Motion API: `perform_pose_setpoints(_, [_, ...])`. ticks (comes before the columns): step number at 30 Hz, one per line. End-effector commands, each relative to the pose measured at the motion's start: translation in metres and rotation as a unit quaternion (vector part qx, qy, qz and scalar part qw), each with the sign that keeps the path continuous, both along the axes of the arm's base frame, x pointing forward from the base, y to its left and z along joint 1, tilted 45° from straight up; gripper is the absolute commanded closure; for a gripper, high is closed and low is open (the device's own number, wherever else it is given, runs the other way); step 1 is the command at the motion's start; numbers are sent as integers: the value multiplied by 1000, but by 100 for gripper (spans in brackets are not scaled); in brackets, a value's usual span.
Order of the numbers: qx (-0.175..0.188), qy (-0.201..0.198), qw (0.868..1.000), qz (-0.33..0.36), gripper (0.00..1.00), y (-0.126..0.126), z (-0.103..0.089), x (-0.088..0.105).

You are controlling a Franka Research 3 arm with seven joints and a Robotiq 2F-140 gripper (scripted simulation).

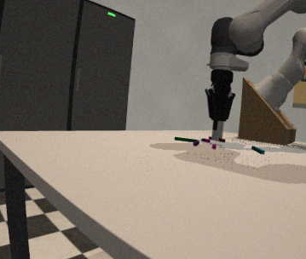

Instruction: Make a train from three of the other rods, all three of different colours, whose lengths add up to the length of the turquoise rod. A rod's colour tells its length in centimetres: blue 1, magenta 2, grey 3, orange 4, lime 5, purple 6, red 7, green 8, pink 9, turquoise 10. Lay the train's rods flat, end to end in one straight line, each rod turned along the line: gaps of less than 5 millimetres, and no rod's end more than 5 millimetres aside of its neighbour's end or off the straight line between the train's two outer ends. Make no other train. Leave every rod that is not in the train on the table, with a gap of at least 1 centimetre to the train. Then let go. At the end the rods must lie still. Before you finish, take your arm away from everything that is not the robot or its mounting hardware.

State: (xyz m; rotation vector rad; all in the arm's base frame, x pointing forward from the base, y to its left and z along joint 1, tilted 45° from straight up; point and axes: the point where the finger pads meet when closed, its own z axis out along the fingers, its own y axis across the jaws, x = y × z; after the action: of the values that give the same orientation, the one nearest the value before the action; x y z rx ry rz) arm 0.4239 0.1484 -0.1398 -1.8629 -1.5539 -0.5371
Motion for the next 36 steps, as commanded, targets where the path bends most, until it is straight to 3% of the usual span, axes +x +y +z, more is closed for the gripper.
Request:
perform_pose_setpoints(1, [-1,-2,1000,1,97,0,-1,1])
perform_pose_setpoints(36, [-1,-2,1000,1,97,8,-9,0])
